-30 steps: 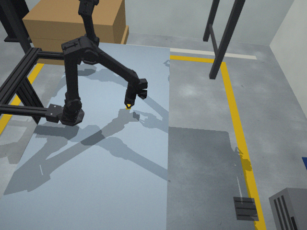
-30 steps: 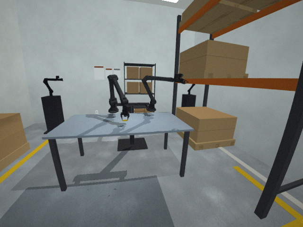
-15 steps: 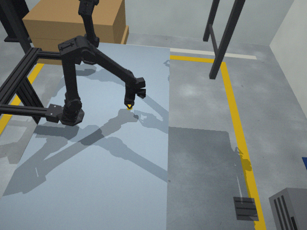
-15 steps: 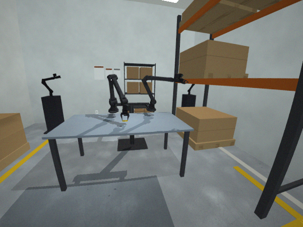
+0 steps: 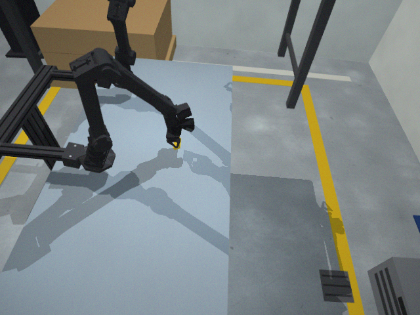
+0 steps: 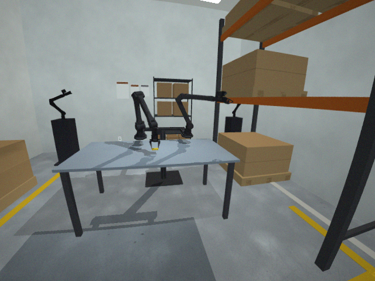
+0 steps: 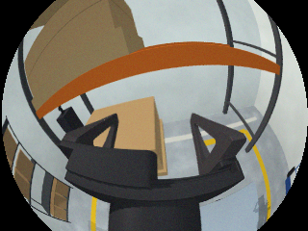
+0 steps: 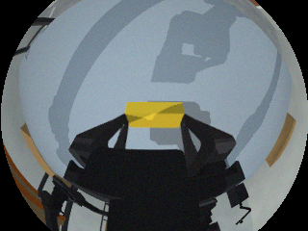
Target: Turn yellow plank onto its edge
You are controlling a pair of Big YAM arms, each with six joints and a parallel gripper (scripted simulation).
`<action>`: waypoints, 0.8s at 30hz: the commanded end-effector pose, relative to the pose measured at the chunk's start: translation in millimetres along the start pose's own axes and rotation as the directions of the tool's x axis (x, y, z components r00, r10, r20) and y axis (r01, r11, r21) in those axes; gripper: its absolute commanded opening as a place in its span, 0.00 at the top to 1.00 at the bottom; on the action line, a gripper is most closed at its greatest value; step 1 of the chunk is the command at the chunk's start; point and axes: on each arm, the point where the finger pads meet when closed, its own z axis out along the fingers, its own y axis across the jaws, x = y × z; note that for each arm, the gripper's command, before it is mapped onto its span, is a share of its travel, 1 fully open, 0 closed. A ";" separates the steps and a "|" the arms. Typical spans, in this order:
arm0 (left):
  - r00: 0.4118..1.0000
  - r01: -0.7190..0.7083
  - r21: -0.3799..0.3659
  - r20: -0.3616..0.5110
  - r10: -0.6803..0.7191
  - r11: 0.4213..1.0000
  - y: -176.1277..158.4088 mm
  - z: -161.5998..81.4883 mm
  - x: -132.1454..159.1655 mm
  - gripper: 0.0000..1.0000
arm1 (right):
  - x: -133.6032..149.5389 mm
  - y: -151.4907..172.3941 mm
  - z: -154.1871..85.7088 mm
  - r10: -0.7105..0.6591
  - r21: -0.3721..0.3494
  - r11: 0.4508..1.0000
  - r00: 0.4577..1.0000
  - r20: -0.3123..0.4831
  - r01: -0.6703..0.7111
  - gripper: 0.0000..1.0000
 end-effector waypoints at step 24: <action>0.997 0.009 -0.017 0.072 -0.007 1.000 8.3 7.2 -41.4 0.00 | -8.9 6.0 -7.3 0.021 -0.021 1.000 0.955 0.296 -0.016 0.34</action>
